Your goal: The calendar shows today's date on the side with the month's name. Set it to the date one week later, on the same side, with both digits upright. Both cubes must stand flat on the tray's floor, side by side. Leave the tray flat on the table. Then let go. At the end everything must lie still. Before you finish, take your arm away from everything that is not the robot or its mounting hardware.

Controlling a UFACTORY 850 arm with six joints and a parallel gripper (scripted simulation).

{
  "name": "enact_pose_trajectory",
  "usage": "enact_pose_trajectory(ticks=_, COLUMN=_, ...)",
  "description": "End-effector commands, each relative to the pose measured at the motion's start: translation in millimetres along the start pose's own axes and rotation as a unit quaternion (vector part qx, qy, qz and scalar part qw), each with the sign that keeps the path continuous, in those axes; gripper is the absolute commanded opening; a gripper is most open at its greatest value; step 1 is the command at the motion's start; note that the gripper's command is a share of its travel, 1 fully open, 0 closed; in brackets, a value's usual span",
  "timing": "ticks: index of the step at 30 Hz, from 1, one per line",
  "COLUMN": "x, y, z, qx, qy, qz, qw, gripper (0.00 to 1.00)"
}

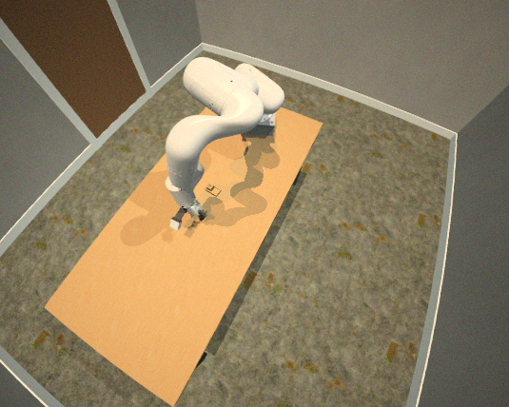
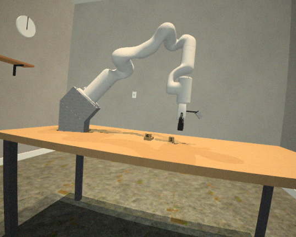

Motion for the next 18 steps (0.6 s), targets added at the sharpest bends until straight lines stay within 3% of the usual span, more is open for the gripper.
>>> enact_pose_trajectory(ticks=1, x=-18, y=0, z=1, qx=0.0, qy=0.003, qz=0.001, qw=1.0, gripper=1.0)
enact_pose_trajectory(ticks=12, x=-24, y=0, z=1, qx=0.0, qy=0.003, qz=0.001, qw=1.0, gripper=1.0)
enact_pose_trajectory(ticks=18, x=-38, y=0, z=1, qx=0.0, qy=0.003, qz=0.001, qw=1.0, gripper=1.0)
Point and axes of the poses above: the point where the finger pads meet when closed, its own x axis back along the fingers, its own y axis across the jaws, z = x × y, the point moved 9 cm from there along x, back along the fingers, and after that the axes turned 10 degrees about -x, right-handed, at the moved point
